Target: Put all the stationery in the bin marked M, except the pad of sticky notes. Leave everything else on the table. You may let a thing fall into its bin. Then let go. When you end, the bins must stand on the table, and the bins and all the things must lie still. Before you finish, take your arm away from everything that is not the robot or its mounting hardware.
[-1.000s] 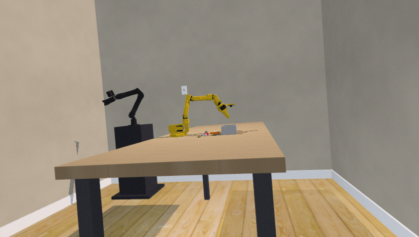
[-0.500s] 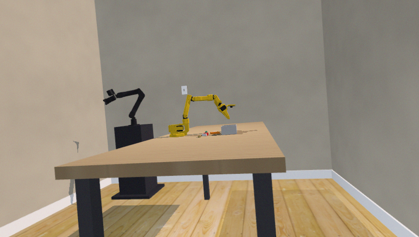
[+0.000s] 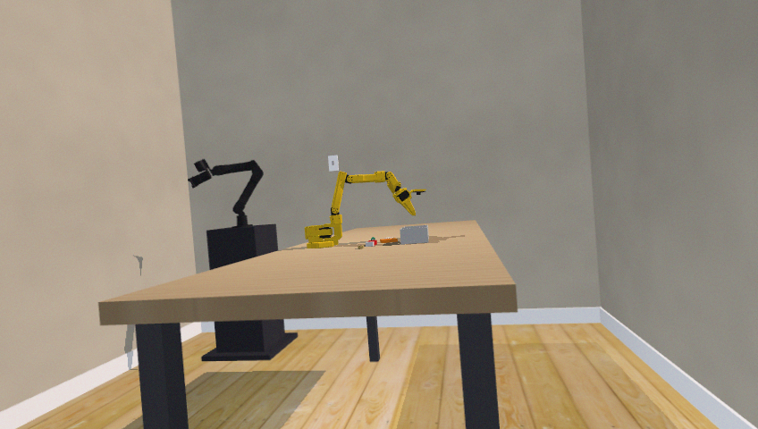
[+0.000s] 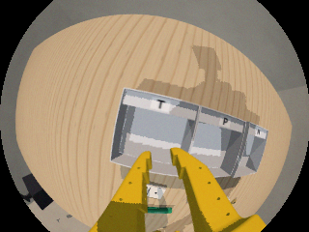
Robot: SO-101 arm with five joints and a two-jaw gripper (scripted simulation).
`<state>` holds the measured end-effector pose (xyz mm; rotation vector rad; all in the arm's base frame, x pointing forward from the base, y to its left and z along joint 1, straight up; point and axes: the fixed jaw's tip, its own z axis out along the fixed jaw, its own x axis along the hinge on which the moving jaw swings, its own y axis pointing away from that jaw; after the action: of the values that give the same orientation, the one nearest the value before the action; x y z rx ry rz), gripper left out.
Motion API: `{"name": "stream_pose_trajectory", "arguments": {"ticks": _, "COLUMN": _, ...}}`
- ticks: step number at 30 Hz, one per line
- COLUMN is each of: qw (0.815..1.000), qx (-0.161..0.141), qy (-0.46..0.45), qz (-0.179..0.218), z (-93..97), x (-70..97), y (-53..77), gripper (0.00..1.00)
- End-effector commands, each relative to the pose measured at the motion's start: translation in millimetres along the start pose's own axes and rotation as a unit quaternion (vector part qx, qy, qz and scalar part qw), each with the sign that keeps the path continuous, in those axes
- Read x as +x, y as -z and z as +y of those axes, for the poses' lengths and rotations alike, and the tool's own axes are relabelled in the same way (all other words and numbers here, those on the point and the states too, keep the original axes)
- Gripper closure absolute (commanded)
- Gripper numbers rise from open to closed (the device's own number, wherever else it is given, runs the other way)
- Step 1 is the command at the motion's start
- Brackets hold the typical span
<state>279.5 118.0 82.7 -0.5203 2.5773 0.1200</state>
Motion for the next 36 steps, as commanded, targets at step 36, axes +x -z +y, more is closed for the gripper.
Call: {"name": "stream_pose_trajectory", "arguments": {"ticks": 36, "qw": 1.0, "qx": -0.002, "qy": 0.005, "qz": -0.023, "z": 2.0, "x": -16.7, "y": 75.1, "gripper": 0.93}}
